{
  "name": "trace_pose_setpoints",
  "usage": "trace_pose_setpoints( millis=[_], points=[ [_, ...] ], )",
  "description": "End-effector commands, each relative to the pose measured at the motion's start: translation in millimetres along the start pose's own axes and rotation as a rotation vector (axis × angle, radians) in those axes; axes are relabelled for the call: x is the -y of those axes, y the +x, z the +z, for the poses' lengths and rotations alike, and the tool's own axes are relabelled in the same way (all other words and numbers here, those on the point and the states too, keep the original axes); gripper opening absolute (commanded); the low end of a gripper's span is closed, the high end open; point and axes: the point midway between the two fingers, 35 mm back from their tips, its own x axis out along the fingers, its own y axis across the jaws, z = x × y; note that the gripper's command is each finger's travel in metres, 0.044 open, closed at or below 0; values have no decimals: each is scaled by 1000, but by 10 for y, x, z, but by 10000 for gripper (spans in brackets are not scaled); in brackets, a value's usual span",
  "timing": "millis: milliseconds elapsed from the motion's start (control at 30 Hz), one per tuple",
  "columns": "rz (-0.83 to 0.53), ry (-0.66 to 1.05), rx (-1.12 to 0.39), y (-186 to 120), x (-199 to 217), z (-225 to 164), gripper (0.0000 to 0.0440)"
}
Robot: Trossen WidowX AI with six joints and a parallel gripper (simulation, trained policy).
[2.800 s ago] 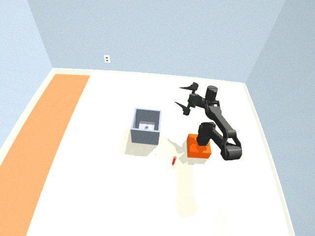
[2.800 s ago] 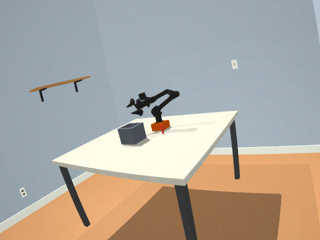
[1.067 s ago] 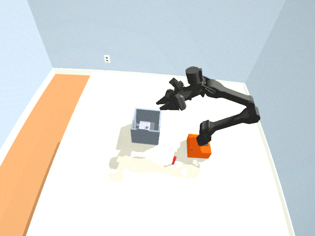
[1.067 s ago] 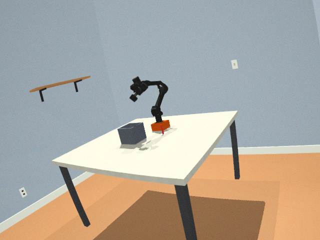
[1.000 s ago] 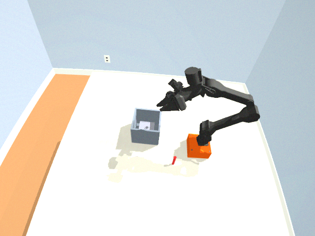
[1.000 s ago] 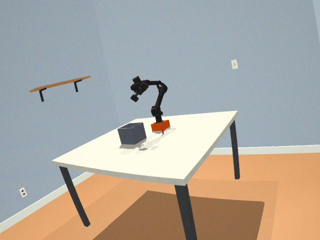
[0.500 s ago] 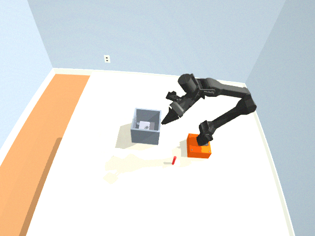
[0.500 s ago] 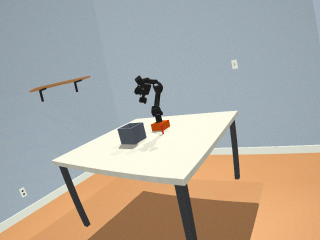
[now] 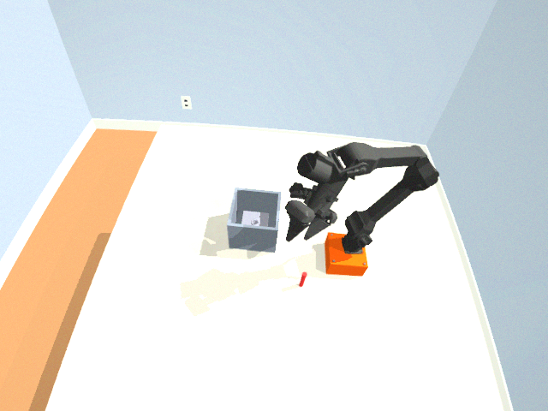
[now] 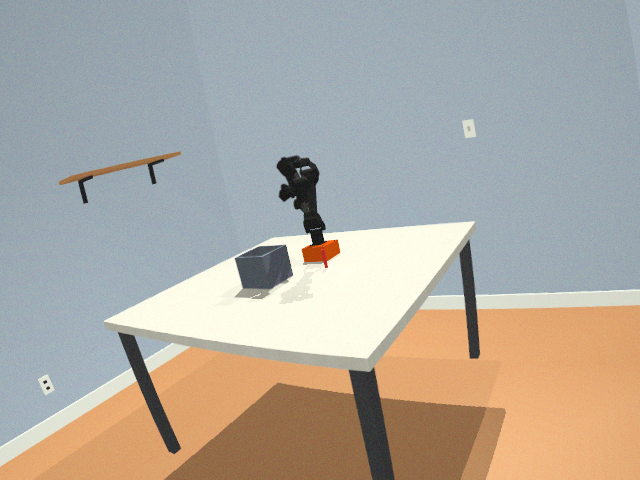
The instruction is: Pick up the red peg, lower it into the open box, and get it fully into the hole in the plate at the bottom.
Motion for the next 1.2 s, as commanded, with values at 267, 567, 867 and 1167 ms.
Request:
trace_pose_setpoints(
  millis=[267,567,867,1167],
  points=[
    [-244,256,-55,233,301,-237,440],
    [-423,407,-33,385,538,-373,440],
    [-573,479,23,549,781,-439,440],
    [-679,474,85,742,1015,-428,440]
  ],
)
